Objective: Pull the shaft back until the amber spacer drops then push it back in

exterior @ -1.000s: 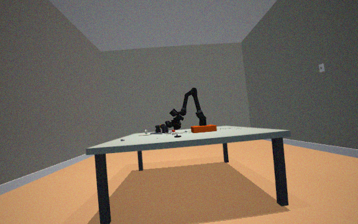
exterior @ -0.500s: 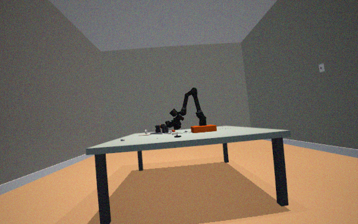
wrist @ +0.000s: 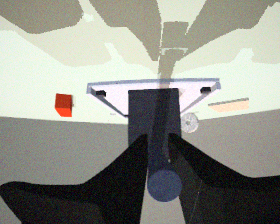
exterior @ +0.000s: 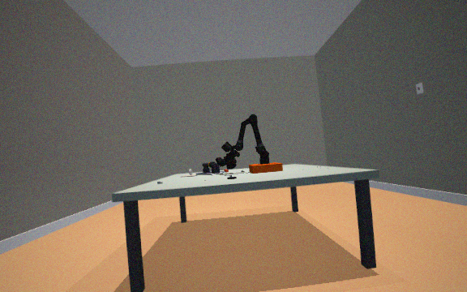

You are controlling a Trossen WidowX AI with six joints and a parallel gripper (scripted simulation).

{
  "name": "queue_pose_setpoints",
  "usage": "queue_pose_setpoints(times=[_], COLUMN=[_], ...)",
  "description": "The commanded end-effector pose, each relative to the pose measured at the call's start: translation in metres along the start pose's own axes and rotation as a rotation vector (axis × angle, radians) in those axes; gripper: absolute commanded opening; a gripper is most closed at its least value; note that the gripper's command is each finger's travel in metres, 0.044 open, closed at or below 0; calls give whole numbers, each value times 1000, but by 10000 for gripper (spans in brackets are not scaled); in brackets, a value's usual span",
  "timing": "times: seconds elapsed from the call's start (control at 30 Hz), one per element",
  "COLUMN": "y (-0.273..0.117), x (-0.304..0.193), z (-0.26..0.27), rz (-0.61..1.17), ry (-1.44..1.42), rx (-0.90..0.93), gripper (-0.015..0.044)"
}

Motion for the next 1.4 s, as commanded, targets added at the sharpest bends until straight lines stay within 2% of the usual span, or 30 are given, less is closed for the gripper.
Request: queue_pose_setpoints(times=[0.0,1.37], y=[-1,-4], x=[1,3], z=[1,1], rz=[-1,-1], ry=[1,1], rx=[1,1], gripper=[0,0])
Point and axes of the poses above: the point midway between the two fingers, 35 mm back from their tips, its own y axis out along the fingers, its own z axis across the jaws, x = y × z, the point moved 5 cm from there along -y, back along the fingers, and after that the axes turned 5 degrees about y, right-handed, at the moved point
